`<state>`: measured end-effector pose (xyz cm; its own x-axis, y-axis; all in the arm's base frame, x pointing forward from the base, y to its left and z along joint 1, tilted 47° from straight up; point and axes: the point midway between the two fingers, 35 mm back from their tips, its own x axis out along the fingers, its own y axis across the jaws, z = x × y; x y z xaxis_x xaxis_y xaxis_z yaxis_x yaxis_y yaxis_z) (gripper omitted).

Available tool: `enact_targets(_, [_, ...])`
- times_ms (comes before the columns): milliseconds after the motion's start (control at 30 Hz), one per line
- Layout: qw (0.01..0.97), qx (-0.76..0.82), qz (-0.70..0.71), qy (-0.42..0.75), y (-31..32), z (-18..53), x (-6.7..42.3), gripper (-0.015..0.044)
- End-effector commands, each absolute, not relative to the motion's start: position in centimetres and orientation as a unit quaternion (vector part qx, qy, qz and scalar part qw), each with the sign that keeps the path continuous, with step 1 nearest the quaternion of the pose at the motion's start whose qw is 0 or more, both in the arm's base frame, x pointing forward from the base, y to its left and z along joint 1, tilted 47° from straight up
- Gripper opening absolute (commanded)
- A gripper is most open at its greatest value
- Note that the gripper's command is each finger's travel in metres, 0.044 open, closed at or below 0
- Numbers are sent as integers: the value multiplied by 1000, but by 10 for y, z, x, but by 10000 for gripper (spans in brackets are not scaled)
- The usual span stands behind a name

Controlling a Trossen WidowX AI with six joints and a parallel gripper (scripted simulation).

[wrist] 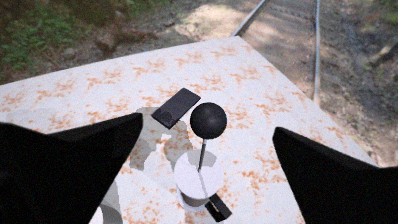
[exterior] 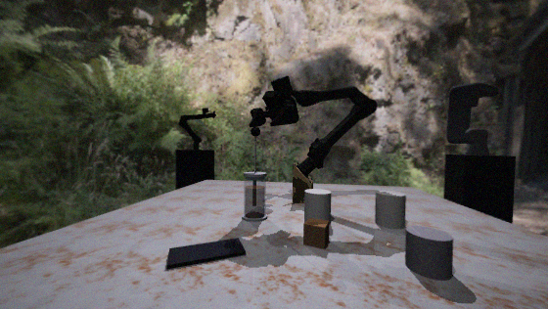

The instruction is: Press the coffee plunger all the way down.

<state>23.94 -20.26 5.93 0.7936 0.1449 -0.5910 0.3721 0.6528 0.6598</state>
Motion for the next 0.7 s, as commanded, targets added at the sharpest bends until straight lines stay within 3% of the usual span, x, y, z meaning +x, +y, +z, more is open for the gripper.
enact_targets(0, [850, 415, -68, 318, -200, 52, 244, 440])
enact_targets(567, [850, 415, -67, 316, -195, 38, 263, 440])
enact_targets(667, [850, 415, -67, 316, -195, 38, 263, 361])
